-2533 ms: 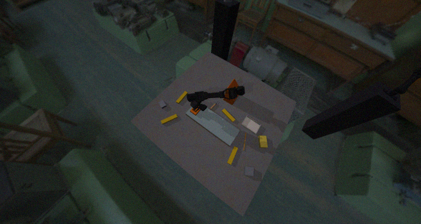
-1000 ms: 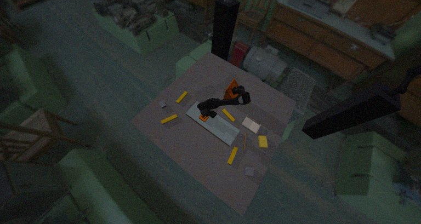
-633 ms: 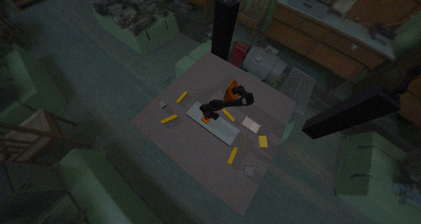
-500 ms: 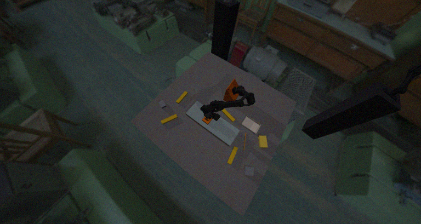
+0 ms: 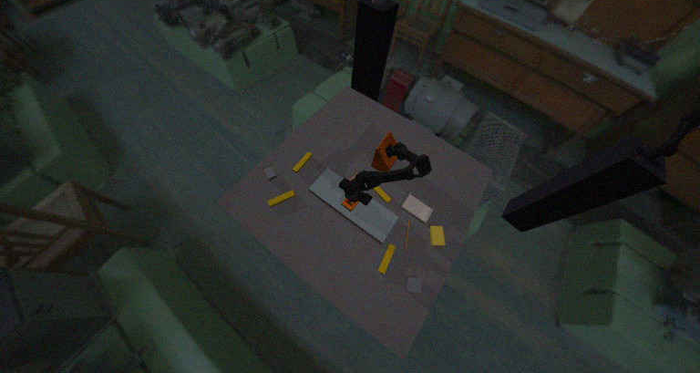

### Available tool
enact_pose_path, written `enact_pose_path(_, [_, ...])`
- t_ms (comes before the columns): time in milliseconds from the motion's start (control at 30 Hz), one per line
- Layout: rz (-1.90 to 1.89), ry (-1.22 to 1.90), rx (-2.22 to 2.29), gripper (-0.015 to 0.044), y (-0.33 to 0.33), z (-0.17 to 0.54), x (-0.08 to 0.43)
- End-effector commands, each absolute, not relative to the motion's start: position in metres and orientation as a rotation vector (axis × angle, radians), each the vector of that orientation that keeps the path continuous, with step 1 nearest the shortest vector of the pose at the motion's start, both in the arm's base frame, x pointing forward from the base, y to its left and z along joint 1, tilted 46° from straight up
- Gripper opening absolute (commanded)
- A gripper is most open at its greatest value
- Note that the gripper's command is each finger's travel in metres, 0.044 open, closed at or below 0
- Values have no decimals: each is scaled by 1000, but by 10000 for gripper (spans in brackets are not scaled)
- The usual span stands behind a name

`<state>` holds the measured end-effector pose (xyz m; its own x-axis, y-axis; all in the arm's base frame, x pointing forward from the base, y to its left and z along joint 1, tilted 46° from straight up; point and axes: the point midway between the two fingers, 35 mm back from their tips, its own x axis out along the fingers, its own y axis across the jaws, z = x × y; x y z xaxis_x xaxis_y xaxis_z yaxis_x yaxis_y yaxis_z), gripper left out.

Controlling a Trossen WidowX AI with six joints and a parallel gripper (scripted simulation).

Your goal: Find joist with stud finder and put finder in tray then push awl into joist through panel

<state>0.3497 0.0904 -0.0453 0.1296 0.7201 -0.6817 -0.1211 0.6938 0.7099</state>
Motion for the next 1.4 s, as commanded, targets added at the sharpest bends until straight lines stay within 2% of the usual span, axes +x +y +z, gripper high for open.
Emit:
enact_pose_path(0, [666,1307,567,0,101,-36,348])
enact_pose_path(1367, [669,1308,572,0,174,40,335])
